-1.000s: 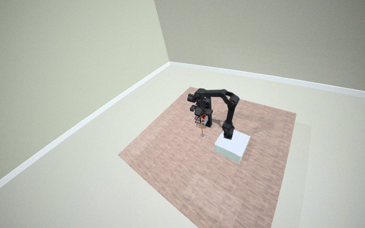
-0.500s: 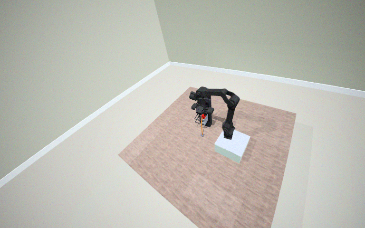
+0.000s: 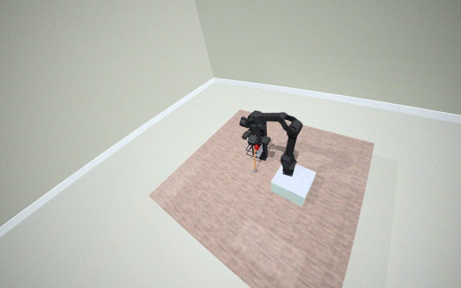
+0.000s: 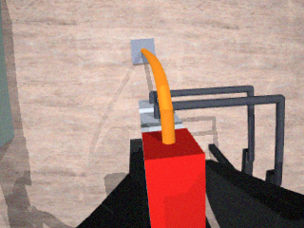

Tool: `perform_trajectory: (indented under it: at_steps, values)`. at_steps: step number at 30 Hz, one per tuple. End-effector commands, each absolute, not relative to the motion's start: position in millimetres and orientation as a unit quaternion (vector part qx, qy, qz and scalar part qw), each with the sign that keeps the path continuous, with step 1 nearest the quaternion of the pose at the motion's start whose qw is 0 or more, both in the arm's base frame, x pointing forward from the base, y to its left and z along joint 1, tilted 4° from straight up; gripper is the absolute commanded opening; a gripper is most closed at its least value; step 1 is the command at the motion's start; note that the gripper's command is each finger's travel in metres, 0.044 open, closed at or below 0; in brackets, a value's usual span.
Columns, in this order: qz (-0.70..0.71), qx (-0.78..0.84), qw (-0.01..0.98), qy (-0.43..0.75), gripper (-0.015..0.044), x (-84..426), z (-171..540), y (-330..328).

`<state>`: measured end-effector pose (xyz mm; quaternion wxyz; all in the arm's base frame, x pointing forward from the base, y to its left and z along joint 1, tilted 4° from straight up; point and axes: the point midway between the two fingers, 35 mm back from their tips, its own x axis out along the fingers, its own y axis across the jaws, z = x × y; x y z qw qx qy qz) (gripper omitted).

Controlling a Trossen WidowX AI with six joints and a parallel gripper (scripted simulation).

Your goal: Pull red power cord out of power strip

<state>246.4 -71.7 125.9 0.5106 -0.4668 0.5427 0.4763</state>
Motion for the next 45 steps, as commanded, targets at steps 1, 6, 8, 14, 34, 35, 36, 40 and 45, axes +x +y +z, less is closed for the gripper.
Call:
perform_trajectory:
  at_steps: [1,6,8,14,34,35,36,40,45]
  values:
    - [0.476,-0.467,0.511,0.543,0.0055,247,127,-72]
    - [0.476,-0.467,0.511,0.543,0.0022,247,127,-72]
    - [0.476,-0.467,0.511,0.543,0.0008,247,127,-72]
    - [0.476,-0.467,0.511,0.543,0.0,248,127,-68]
    - [0.477,-0.467,0.511,0.542,0.0,253,125,-35]
    - [0.477,-0.467,0.511,0.542,0.0,253,125,-33]
    - [0.477,-0.467,0.511,0.542,0.0,253,125,-32]
    - [0.477,-0.467,0.511,0.542,0.0,253,125,-25]
    - [0.477,-0.467,0.51,0.542,0.0079,252,124,-31]
